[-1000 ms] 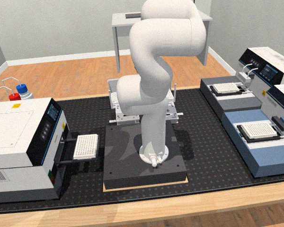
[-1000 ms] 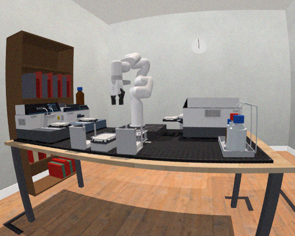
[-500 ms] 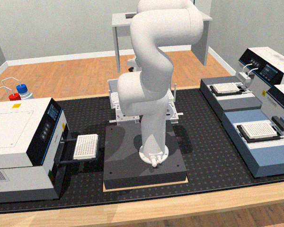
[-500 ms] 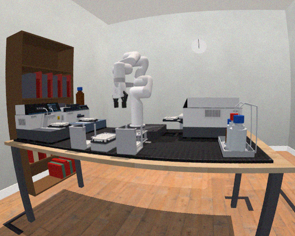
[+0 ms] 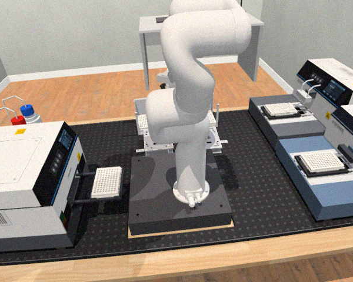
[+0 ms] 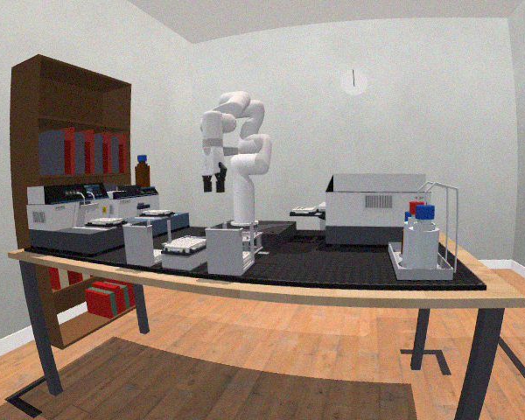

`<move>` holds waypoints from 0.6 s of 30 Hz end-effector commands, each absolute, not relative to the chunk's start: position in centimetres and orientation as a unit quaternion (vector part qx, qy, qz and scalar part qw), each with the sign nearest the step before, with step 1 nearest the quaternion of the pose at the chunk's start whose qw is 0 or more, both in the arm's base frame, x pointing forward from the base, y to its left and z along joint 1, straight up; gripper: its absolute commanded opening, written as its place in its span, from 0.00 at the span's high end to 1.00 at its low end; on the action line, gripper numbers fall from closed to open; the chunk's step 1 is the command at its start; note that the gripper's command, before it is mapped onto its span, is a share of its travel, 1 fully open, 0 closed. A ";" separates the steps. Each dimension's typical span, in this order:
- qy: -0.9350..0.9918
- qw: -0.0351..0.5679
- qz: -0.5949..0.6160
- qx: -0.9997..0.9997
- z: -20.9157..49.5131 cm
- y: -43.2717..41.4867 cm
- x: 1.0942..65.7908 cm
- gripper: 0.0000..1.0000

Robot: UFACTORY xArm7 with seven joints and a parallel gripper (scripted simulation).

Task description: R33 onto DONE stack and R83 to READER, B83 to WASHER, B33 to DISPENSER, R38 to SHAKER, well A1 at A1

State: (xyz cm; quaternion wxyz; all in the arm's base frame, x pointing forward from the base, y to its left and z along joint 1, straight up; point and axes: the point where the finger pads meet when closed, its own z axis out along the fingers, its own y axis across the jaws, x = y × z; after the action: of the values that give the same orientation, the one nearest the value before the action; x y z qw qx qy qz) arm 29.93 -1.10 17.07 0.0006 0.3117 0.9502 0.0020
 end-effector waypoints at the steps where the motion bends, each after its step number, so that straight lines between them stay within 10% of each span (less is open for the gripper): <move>1: 0.920 0.002 0.002 0.391 17.2 -1.1 30.0 0.00; 18: 0.778 0.002 0.002 0.628 17.2 -1.1 30.0 0.00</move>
State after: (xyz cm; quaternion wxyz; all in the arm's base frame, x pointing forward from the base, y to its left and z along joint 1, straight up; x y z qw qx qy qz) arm 29.93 -1.10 17.06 -0.0014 0.5746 0.8184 0.0054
